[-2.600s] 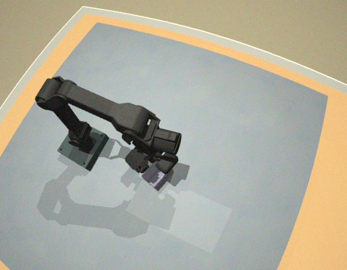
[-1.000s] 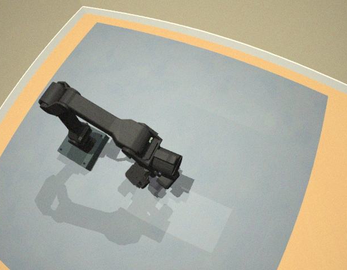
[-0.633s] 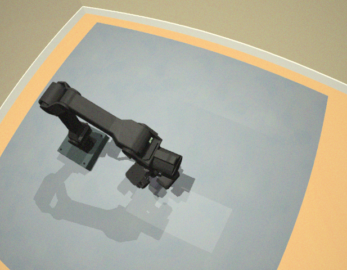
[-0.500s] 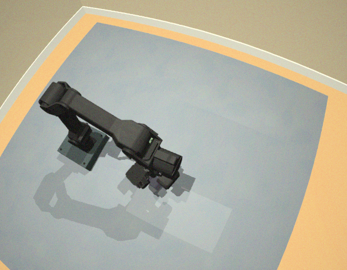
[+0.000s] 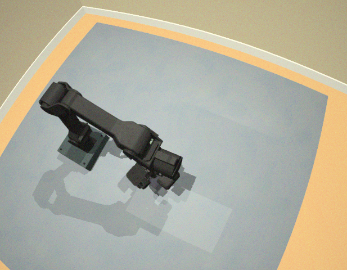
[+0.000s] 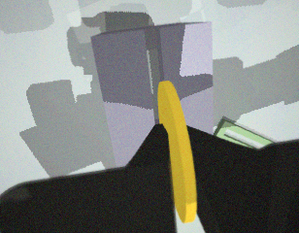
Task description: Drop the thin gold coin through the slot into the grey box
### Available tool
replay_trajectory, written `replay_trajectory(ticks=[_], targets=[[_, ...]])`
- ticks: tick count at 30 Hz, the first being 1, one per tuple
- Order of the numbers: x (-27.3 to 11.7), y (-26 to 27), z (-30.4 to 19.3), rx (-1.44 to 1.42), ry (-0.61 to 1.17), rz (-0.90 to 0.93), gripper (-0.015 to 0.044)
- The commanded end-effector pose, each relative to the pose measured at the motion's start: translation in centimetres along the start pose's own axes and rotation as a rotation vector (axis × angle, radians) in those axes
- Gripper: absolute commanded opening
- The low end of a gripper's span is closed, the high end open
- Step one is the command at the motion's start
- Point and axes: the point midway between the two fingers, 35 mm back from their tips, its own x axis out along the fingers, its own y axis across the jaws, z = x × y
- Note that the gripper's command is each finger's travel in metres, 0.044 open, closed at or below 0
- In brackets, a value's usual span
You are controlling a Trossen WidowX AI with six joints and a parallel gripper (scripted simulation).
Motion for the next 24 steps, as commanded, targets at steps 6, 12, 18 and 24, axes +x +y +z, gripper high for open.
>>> replay_trajectory(ticks=[6, 12, 18, 24], targets=[[0.49, 0.00, -0.01, 0.003, -0.001, -0.001, 0.0000], [0.76, 0.00, -0.01, 0.003, -0.001, -0.001, 0.0000], [0.65, -0.02, 0.00, 0.000, 0.000, 0.000, 0.0079], [0.65, -0.02, 0.00, 0.000, 0.000, 0.000, 0.0161]])
